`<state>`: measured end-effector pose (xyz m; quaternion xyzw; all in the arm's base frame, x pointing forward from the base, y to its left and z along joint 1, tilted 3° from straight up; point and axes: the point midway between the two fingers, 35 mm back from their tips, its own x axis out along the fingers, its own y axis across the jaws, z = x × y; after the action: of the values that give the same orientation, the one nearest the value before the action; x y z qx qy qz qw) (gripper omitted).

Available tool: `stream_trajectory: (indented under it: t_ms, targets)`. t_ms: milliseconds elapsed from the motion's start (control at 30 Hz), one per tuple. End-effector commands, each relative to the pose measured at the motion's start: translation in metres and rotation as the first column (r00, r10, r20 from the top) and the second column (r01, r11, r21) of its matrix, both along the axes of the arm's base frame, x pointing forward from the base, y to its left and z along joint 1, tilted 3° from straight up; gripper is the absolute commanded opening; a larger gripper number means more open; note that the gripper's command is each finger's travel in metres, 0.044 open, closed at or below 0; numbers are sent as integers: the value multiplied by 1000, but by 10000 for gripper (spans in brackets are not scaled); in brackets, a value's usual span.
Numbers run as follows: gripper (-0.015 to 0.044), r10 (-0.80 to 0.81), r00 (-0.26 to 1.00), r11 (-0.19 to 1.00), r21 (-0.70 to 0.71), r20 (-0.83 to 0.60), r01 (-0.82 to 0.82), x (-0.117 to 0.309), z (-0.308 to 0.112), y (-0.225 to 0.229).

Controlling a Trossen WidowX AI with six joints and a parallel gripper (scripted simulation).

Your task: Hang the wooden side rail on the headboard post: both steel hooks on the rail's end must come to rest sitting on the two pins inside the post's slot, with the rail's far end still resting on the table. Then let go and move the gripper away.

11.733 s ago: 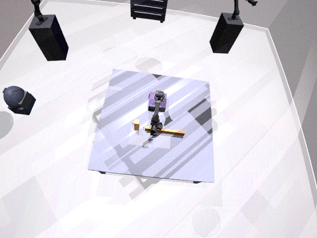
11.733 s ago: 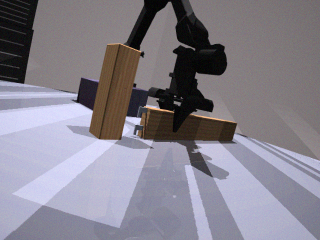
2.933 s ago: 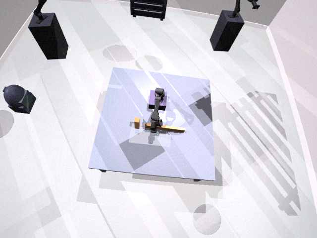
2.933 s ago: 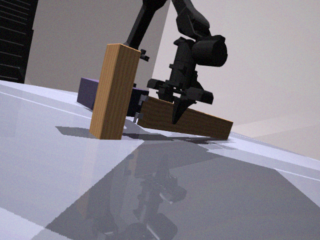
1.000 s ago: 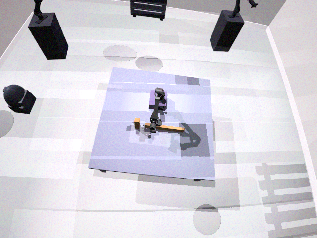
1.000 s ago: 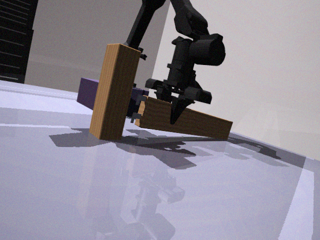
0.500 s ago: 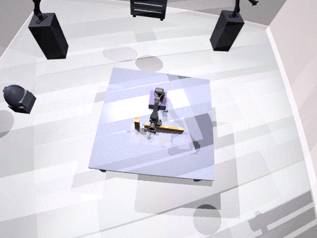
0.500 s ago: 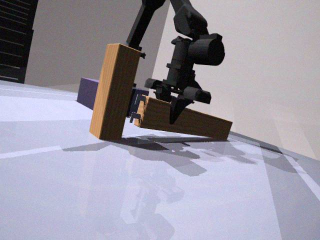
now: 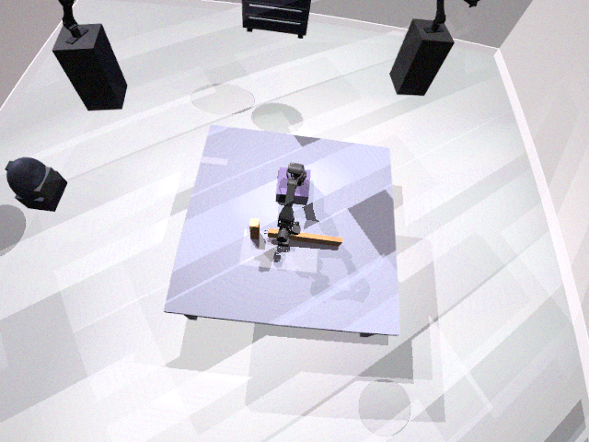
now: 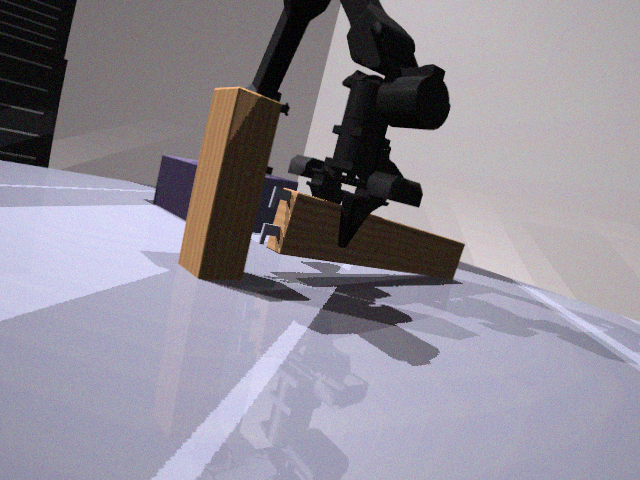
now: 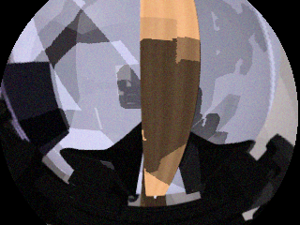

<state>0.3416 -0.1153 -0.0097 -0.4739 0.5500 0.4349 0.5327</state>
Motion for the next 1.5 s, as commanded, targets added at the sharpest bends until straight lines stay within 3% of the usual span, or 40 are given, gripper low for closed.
stream_trajectory:
  t_ms: [0, 1467]
  targets:
    - [0, 3, 1000, 1000, -5, 13, -3, 4, 4, -2]
    - [0, 3, 1000, 1000, -6, 13, -3, -1, 1, -7]
